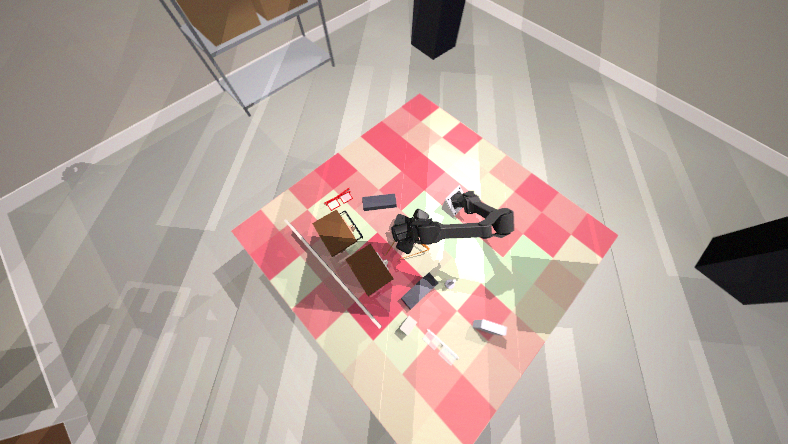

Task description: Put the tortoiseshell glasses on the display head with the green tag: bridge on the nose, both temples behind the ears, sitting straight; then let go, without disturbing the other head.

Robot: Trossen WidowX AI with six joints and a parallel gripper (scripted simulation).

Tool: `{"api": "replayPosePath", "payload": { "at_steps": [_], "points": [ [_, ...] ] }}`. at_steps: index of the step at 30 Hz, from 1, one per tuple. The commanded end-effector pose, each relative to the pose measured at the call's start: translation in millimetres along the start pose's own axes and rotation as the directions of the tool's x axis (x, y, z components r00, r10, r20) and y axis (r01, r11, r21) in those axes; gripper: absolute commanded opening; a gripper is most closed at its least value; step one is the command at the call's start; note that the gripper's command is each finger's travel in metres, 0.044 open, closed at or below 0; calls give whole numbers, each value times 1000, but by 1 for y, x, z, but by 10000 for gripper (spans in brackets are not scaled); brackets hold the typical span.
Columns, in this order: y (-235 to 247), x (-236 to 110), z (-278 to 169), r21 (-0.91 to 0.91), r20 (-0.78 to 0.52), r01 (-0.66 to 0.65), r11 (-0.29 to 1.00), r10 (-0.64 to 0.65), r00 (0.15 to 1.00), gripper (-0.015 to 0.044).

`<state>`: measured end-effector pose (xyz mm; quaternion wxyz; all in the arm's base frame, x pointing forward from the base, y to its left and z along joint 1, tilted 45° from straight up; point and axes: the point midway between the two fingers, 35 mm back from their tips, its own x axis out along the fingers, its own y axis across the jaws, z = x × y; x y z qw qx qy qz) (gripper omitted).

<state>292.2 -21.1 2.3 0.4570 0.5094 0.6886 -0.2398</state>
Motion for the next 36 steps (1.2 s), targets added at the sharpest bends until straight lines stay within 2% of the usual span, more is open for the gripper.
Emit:
{"api": "replayPosePath", "payload": {
  "at_steps": [1, 7, 10, 20, 36],
  "points": [
    [-13, -6, 10, 187, -238, -62, 980, 107, 966, 200],
    [-13, -6, 11, 187, -237, -62, 980, 107, 966, 200],
    [-13, -6, 11, 187, -237, -62, 980, 107, 966, 121],
    [-13, -5, 11, 187, -237, -62, 980, 107, 966, 120],
    [-11, 20, 5, 187, -237, -63, 980, 107, 966, 120]
  ]
}}
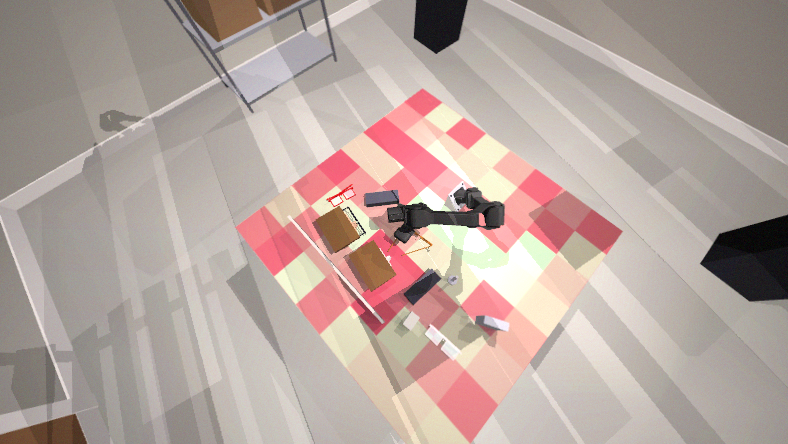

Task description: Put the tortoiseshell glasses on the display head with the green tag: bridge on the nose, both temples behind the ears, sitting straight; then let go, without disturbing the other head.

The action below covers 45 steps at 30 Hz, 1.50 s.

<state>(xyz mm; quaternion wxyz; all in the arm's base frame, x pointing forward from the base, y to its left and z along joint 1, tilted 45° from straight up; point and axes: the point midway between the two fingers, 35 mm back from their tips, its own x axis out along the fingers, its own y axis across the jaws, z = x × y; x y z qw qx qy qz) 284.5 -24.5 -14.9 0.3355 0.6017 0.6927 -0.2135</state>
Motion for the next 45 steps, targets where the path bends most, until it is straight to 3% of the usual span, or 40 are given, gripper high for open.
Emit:
{"api": "replayPosePath", "payload": {
  "at_steps": [1, 20, 35, 45],
  "points": [
    [-2, 8, -1, 9, -5, 2, 1000, -2, 1000, 120],
    [-6, 39, -2, 9, -8, 2, 1000, -2, 1000, 120],
    [-1, 40, -2, 8, -8, 1, 1000, -1, 1000, 120],
    [-4, 40, -2, 4, -8, 5, 1000, -5, 1000, 53]
  ]
}}
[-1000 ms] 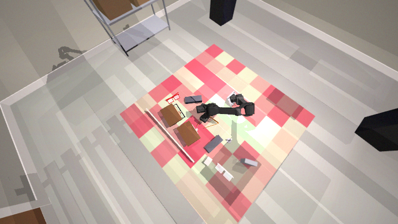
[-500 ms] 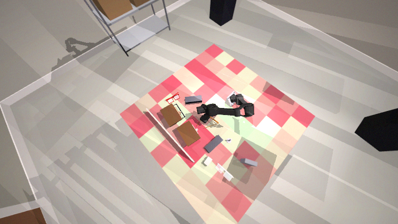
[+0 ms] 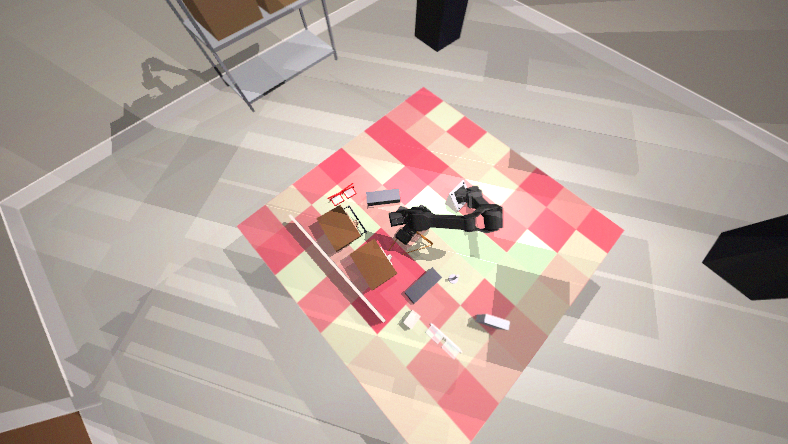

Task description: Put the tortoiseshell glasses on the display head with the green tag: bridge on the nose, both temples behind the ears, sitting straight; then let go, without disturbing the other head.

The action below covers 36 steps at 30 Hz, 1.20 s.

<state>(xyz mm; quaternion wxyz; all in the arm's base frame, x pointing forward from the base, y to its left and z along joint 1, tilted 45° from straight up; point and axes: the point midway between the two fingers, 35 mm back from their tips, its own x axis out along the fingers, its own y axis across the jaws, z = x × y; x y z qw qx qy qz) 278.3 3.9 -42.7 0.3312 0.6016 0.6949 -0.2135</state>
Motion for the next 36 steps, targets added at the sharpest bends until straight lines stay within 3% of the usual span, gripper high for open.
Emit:
{"api": "replayPosePath", "payload": {
  "at_steps": [1, 8, 14, 31, 36],
  "points": [
    [0, 0, 0, 0, 0, 1, 1000, -1, 1000, 47],
    [0, 0, 0, 0, 0, 1, 1000, -1, 1000, 0],
    [1, -6, 1, 0, 1, 0, 1000, 0, 1000, 0],
    [6, -95, 5, 5, 4, -1, 1000, 1, 1000, 0],
    [7, -101, 5, 5, 4, -2, 1000, 2, 1000, 0]
  ]
}}
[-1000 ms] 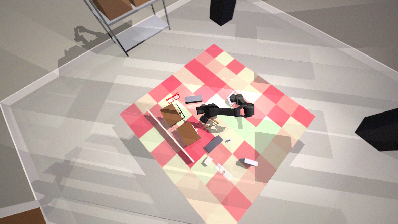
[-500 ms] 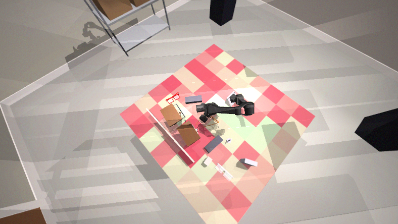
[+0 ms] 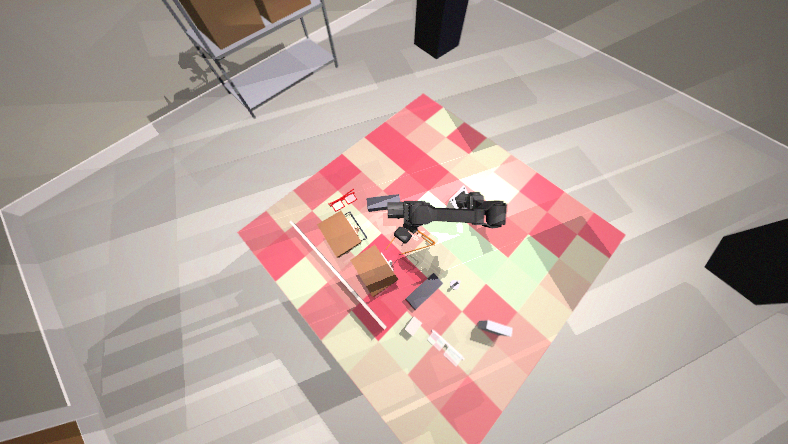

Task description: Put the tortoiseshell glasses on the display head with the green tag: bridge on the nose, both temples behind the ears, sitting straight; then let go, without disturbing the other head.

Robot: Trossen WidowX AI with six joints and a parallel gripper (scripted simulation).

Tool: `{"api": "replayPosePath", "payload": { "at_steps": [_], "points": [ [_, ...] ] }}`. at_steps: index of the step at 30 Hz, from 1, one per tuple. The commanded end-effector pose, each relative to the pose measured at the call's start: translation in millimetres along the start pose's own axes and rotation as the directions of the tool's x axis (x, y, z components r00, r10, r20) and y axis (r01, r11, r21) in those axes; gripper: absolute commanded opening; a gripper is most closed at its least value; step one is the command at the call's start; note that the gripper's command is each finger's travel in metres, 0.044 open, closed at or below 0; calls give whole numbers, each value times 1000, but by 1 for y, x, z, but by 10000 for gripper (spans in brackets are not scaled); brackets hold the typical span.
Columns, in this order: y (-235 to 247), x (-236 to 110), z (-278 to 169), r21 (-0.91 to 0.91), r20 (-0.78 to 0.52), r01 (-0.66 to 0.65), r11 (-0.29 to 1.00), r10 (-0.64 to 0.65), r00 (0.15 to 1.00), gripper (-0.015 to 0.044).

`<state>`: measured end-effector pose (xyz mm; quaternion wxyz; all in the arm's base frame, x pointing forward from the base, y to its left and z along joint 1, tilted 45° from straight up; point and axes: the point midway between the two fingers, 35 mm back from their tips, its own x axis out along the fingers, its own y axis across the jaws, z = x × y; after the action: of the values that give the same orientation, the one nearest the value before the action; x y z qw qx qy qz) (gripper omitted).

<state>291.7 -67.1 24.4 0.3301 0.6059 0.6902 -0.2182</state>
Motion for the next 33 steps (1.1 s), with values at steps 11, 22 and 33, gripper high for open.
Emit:
{"api": "replayPosePath", "payload": {
  "at_steps": [11, 22, 33],
  "points": [
    [16, -7, -54, -3, 12, 7, 1000, -7, 1000, 0],
    [22, -7, -127, -2, 13, 5, 1000, -5, 1000, 0],
    [10, -5, -200, -5, -6, 6, 1000, -6, 1000, 0]
  ]
}}
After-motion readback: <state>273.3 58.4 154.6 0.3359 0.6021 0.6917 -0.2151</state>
